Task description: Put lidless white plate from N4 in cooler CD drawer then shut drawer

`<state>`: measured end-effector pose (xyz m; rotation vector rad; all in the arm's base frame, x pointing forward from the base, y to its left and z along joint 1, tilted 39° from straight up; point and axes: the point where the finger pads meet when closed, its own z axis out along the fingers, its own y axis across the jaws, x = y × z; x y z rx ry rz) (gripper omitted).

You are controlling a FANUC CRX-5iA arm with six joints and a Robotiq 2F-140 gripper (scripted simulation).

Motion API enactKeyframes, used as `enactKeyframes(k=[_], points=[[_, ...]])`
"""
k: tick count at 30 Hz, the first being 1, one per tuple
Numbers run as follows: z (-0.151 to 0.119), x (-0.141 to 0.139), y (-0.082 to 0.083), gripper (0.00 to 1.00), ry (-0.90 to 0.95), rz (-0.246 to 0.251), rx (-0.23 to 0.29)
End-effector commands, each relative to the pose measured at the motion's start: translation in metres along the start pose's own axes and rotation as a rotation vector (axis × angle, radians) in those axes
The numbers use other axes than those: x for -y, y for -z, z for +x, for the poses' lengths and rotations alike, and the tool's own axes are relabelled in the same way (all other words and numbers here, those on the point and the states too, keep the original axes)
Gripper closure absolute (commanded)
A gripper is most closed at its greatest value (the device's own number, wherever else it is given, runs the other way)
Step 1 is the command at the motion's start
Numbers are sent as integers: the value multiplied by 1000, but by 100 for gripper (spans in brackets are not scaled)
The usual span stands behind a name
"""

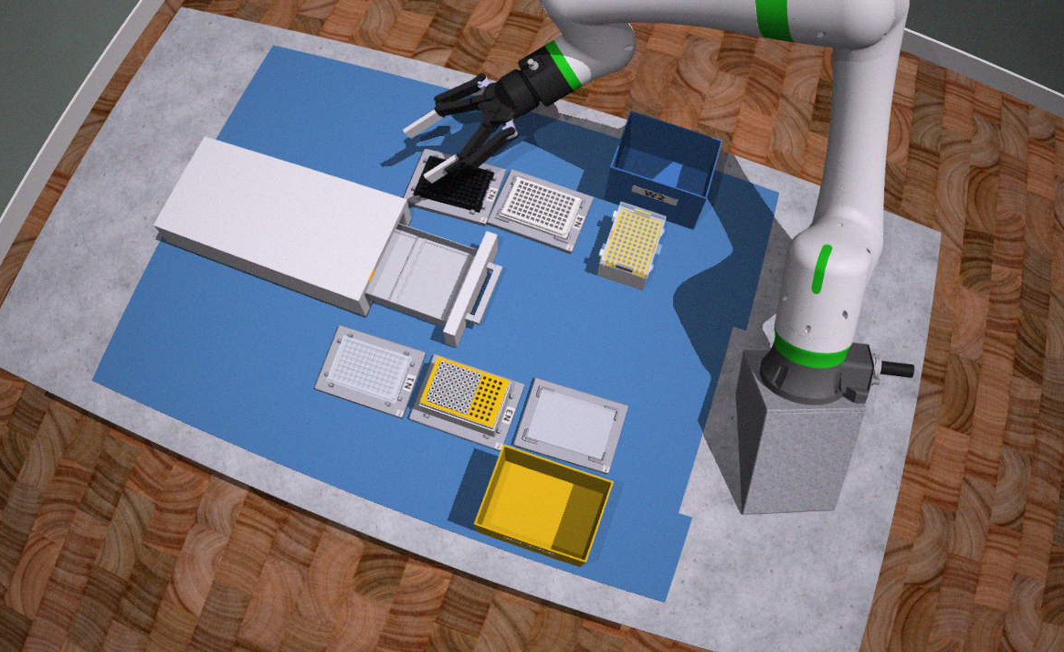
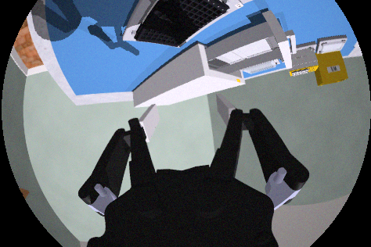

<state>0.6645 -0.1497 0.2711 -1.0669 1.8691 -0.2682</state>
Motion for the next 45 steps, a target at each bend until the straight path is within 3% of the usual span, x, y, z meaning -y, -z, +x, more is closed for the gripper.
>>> enactKeyframes(k=[1, 5, 8, 10, 12, 18, 23, 30, 35, 40, 42, 44, 45], points=[[-7, -21, -7, 100, 42, -51, -3], [-12, -35, -12, 100, 42, -51, -3], [-15, -49, -16, 100, 110, -124, -8], [-15, -49, -16, 100, 110, -124, -8], [-17, -59, -18, 100, 155, -173, -12], [-23, -84, -24, 100, 160, -178, -12], [-28, -109, -26, 100, 275, -298, -23], [-32, -132, -29, 100, 280, -303, -23], [-34, -157, -29, 100, 399, -419, -35], [-36, -175, -29, 100, 403, -423, -36], [-36, -185, -28, 100, 452, -469, -41], [-36, -185, -28, 100, 452, -469, -41], [-36, -190, -28, 100, 476, -491, -44]])
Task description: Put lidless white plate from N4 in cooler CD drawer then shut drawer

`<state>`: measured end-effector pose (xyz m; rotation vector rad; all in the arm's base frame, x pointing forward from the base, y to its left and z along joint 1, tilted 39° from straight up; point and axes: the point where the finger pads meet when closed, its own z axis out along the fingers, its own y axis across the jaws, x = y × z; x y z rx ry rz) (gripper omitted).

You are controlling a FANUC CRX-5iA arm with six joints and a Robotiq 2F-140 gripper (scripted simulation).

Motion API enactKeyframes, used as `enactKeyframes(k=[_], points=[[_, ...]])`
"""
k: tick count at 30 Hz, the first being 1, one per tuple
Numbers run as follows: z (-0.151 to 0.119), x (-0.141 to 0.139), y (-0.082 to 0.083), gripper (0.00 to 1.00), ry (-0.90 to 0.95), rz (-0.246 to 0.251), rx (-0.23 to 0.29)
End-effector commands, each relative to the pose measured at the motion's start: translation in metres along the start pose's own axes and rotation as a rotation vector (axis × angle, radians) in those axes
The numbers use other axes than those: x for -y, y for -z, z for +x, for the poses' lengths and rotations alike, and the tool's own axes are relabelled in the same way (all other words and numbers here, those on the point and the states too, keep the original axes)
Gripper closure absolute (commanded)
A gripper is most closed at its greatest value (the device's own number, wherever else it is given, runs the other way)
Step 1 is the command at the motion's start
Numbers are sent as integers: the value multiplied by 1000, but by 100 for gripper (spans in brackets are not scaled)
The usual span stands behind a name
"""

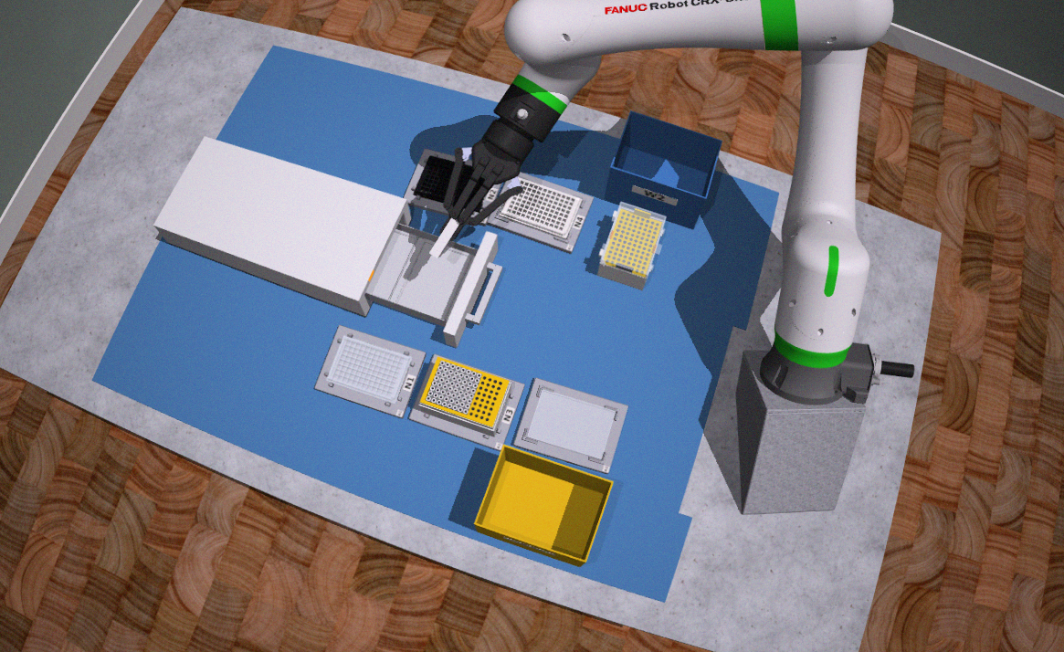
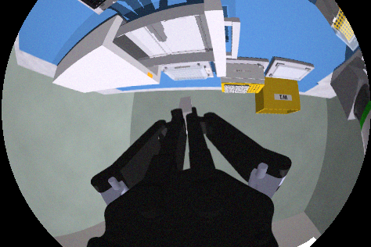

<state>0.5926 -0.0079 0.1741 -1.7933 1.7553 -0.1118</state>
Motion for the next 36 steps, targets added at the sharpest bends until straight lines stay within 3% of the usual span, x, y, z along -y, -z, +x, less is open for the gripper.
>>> enactKeyframes(k=[1, 2, 6, 11, 16, 21, 23, 28, 33, 36], points=[[-7, -12, -5, 100, 64, -61, -10], [-10, -16, -6, 100, 88, -84, -13], [-16, -28, -11, 100, 92, -88, -14], [-26, -51, -16, 100, 214, -199, -35], [-30, -60, -18, 100, 218, -202, -35], [-37, -83, -21, 100, 342, -310, -61], [-39, -88, -21, 100, 345, -313, -61], [-45, -112, -20, 100, 471, -418, -92], [-46, -118, -19, 100, 498, -439, -100], [-49, -132, -15, 100, 574, -500, -122]])
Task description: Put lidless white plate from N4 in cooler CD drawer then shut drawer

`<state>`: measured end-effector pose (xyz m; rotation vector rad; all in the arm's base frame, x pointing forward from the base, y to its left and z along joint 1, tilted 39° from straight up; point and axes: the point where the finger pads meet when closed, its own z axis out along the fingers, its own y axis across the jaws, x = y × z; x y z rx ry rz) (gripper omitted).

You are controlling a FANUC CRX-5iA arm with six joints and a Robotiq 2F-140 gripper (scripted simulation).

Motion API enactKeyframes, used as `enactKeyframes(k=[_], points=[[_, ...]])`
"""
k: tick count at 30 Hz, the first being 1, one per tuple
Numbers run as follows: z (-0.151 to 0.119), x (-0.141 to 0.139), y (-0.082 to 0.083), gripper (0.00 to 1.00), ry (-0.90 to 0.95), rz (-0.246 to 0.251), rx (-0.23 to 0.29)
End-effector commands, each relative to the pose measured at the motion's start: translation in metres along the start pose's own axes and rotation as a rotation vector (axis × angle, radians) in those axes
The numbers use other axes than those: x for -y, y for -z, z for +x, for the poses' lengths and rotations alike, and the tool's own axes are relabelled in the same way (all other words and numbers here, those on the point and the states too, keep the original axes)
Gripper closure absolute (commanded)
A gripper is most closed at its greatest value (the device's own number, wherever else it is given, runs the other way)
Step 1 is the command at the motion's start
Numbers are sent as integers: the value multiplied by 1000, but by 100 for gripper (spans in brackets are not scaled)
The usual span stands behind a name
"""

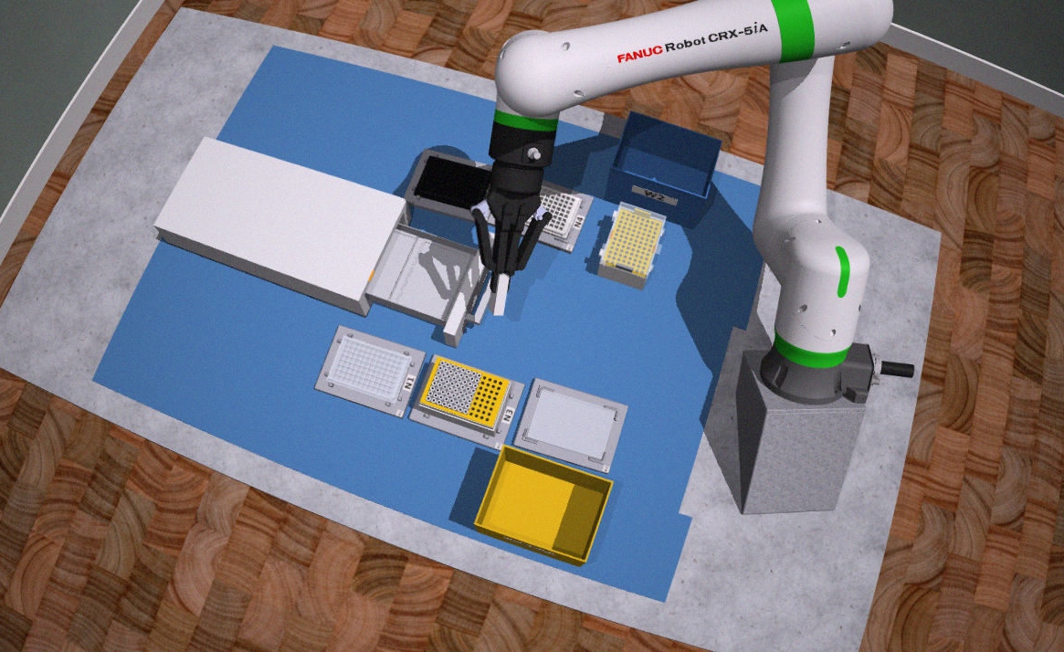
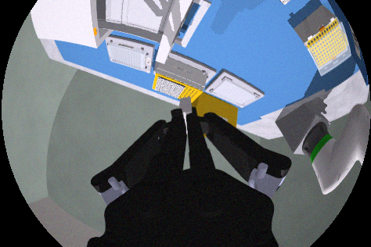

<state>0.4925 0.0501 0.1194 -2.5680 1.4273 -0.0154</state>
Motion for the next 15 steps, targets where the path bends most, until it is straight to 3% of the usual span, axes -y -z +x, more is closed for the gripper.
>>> enactKeyframes(k=[1, 12, 15], points=[[-10, -11, -2, 100, 93, -80, -30], [-28, -39, 9, 100, 363, -301, -139], [-29, -42, 13, 100, 387, -321, -151]])
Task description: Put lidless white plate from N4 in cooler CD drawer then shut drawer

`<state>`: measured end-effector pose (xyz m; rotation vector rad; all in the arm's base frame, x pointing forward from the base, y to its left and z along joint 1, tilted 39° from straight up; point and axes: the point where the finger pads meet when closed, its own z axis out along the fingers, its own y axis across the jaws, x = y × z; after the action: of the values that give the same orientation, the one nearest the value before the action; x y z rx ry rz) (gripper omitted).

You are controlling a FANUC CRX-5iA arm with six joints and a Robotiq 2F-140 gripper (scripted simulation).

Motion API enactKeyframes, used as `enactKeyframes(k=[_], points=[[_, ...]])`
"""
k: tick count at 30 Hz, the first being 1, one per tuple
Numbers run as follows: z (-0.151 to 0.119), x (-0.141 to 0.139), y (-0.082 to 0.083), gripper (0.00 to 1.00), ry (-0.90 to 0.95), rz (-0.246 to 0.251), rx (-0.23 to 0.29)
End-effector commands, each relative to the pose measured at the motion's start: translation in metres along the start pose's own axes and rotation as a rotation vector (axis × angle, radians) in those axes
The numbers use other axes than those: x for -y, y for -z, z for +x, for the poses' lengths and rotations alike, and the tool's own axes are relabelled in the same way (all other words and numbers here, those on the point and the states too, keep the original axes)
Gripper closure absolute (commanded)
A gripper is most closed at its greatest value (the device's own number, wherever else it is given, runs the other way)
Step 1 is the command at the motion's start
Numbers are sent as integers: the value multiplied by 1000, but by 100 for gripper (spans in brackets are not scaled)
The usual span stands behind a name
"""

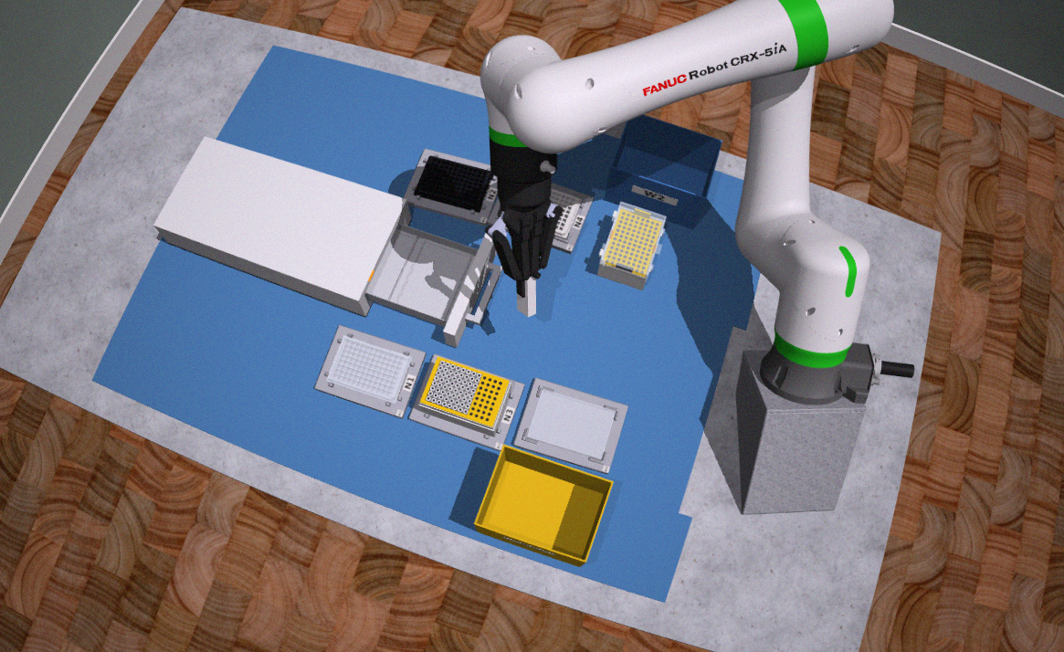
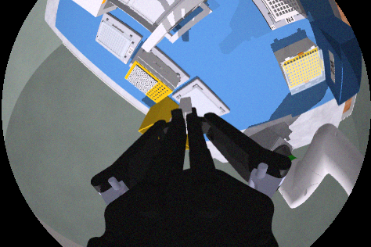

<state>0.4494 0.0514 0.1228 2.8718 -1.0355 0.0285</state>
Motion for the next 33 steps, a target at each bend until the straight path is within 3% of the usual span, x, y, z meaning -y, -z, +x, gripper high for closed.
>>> enactKeyframes(k=[1, 5, 8, 14, 16, 24, 33], points=[[-8, -8, 6, 100, 86, -77, -43], [-11, -13, 18, 100, 180, -156, -96], [-11, -13, 18, 100, 243, -210, -132], [-13, -15, 40, 100, 371, -320, -223], [-13, -15, 40, 100, 371, -320, -223], [-17, -10, 74, 100, 539, -468, -368], [-17, -9, 79, 100, 545, -474, -374]])
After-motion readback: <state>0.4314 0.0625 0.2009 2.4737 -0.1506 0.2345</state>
